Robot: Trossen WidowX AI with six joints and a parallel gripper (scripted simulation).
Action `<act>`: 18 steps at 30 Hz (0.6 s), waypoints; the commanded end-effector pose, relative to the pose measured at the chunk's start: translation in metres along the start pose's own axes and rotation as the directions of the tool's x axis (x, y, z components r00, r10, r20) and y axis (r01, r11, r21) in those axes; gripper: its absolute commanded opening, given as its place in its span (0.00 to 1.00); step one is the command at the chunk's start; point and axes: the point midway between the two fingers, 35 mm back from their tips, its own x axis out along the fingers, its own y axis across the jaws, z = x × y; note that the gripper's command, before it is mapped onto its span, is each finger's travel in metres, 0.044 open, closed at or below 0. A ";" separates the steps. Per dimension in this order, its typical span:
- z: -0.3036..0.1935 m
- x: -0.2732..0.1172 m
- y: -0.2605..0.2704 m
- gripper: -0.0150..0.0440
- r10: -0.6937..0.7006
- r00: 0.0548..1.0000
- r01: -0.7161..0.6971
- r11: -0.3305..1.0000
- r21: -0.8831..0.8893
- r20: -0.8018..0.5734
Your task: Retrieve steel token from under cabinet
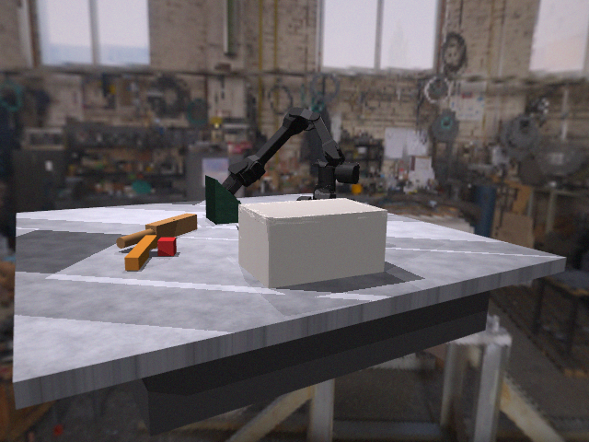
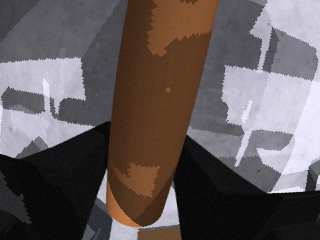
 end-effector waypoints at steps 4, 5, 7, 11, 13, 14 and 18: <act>0.000 0.000 0.001 0.25 0.002 1.000 -0.002 1.000 -0.003 0.001; 0.000 0.000 0.001 0.25 0.002 1.000 -0.002 1.000 -0.003 0.001; 0.001 0.000 0.001 0.25 0.002 1.000 -0.002 1.000 -0.003 0.001; 0.005 0.000 0.001 0.25 0.001 1.000 -0.001 1.000 -0.004 0.001; 0.009 0.000 0.001 0.25 0.001 1.000 -0.001 1.000 -0.005 0.001; 0.010 0.000 0.001 0.25 0.001 1.000 -0.001 1.000 -0.005 0.001; 0.017 0.000 0.000 0.25 0.000 1.000 0.000 1.000 -0.006 0.002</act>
